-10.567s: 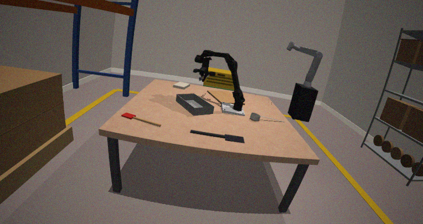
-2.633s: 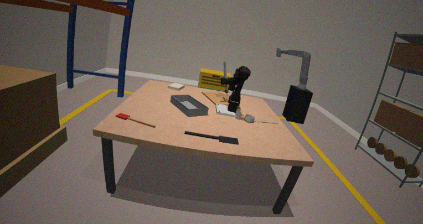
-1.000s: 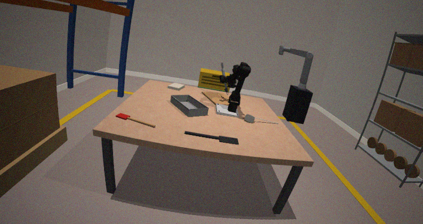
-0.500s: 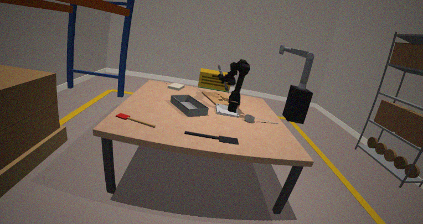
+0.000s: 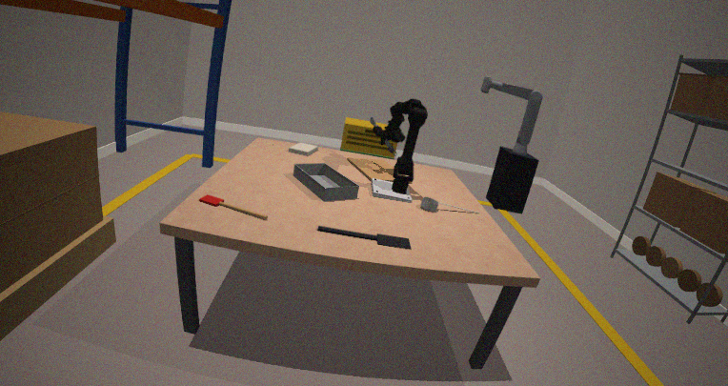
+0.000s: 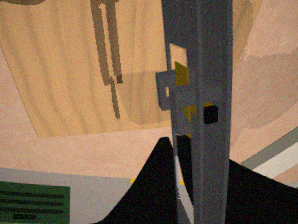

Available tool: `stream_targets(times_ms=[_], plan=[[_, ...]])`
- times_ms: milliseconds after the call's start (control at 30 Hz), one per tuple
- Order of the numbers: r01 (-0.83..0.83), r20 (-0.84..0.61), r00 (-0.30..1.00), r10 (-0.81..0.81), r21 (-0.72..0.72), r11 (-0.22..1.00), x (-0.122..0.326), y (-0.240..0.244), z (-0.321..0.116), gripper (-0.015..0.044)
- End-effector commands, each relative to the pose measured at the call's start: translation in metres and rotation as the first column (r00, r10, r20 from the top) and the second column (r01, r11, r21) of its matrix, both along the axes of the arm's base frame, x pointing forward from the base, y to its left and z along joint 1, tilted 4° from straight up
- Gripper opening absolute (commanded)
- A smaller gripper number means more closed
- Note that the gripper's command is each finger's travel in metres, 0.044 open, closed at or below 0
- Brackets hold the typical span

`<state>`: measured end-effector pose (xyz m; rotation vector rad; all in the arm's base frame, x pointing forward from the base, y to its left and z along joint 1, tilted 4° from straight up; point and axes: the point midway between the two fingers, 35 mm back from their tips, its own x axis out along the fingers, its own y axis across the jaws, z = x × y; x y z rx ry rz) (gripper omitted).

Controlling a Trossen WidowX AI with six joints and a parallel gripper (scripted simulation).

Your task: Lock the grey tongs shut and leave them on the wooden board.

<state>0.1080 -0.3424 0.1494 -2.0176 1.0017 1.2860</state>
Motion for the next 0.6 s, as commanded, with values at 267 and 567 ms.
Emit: stream_targets(times_ms=[267,567], plan=[[-0.021,-0.149,0.988,0.043,0.147,0.989,0.002,0.003,0.005,-0.015],[-0.028,-0.256,0.962,0.096,0.257,0.966,0.003,0.009,0.01,-0.015]])
